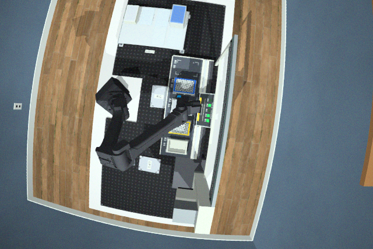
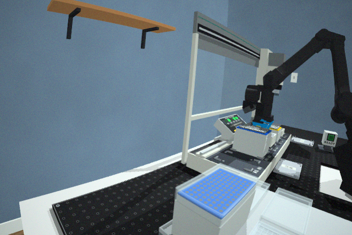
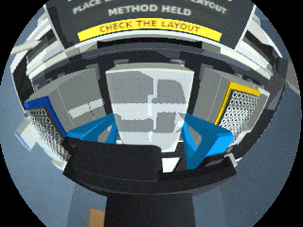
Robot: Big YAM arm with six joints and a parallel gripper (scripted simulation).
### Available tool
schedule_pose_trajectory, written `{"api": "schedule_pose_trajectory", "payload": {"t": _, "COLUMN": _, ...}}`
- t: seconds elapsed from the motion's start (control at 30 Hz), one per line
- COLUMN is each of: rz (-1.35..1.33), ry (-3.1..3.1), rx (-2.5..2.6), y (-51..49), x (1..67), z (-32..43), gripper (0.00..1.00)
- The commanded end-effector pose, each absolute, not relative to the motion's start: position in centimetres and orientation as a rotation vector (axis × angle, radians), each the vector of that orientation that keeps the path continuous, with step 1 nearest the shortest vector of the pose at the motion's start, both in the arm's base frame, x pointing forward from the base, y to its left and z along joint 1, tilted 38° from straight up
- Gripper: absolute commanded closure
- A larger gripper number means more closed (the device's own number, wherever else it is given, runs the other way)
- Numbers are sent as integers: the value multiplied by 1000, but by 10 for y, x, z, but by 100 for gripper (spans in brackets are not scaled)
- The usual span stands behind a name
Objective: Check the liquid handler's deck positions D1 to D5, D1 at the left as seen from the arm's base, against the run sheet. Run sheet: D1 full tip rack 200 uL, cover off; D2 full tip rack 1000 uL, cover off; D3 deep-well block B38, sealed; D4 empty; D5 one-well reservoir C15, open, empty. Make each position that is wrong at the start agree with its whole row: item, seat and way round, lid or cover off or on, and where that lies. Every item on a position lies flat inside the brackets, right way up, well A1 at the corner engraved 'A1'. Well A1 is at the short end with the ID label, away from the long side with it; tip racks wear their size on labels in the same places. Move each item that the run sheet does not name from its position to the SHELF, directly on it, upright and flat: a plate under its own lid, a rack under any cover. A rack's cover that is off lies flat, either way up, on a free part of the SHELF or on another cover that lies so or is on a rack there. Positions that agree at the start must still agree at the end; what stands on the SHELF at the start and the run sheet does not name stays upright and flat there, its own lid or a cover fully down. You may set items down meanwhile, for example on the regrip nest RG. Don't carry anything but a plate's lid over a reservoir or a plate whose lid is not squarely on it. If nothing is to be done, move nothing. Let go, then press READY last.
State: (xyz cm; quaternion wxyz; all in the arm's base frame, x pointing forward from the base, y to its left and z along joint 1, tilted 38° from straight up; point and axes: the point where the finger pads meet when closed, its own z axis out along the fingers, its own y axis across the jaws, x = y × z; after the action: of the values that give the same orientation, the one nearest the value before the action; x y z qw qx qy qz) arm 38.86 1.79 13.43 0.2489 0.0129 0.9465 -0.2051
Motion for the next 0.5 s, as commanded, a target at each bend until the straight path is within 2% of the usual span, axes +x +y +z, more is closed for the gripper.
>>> {"api": "schedule_pose_trajectory", "payload": {"t": 0.0, "rz": -538, "ry": 2545, "rx": 43, "y": 22, "x": 398, "z": 148, "gripper": 100}}
{"api": "schedule_pose_trajectory", "payload": {"t": 0.47, "rz": -547, "ry": 2553, "rx": 47, "y": 17, "x": 401, "z": 141, "gripper": 100}}
